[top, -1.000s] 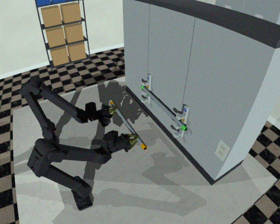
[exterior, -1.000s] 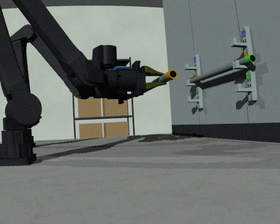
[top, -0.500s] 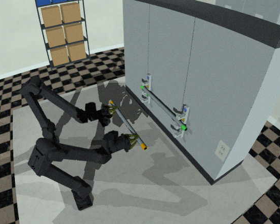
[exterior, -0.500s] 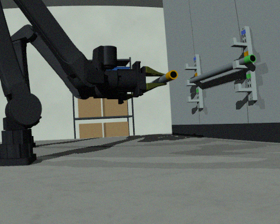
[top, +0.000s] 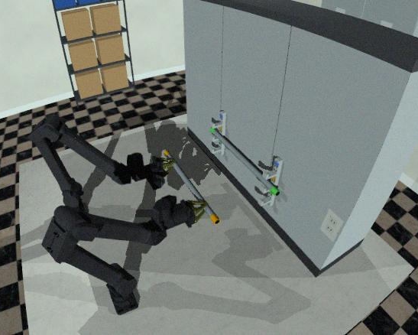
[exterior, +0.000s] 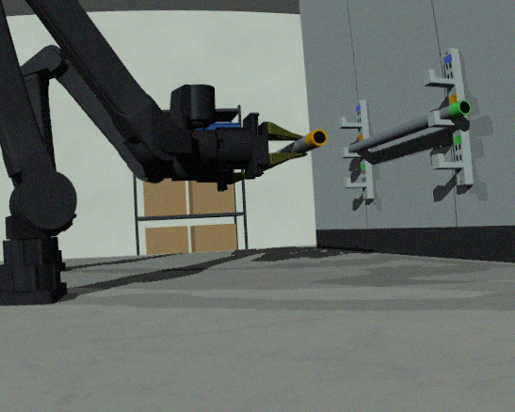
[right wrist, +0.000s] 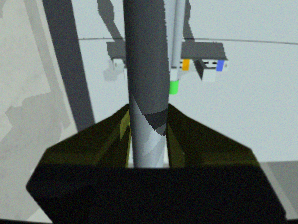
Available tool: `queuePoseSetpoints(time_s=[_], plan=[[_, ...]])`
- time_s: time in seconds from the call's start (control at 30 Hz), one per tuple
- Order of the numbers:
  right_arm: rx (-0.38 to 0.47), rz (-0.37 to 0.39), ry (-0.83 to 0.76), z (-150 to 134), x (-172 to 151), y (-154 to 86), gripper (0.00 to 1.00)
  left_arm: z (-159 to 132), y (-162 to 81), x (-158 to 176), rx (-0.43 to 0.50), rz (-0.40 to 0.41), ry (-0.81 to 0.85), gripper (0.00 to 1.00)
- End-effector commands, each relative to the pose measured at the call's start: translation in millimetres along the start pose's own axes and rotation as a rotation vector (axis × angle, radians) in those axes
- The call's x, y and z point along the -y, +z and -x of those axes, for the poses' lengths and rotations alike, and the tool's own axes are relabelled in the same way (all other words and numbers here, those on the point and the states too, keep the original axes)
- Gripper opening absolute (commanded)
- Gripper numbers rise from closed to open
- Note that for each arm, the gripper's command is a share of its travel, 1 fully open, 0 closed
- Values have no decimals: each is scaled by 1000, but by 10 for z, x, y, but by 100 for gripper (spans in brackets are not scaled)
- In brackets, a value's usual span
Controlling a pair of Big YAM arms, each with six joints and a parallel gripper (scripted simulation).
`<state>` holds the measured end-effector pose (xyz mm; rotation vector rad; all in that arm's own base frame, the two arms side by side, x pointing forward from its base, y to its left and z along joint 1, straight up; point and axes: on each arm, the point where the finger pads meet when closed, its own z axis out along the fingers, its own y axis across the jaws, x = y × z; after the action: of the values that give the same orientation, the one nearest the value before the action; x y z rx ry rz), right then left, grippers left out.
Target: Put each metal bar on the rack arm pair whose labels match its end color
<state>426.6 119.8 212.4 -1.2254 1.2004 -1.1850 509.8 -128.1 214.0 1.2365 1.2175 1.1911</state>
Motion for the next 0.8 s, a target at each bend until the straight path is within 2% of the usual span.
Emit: queuePoseSetpoints(time_s=[0.0, 0.77], plan=[[-17, -53, 25, -38, 168, 37, 0, -47, 22, -179, -19, 53, -15, 0], [-17, -53, 25, -46, 144, 36, 0, -38, 37, -129, -19, 53, -15, 0]])
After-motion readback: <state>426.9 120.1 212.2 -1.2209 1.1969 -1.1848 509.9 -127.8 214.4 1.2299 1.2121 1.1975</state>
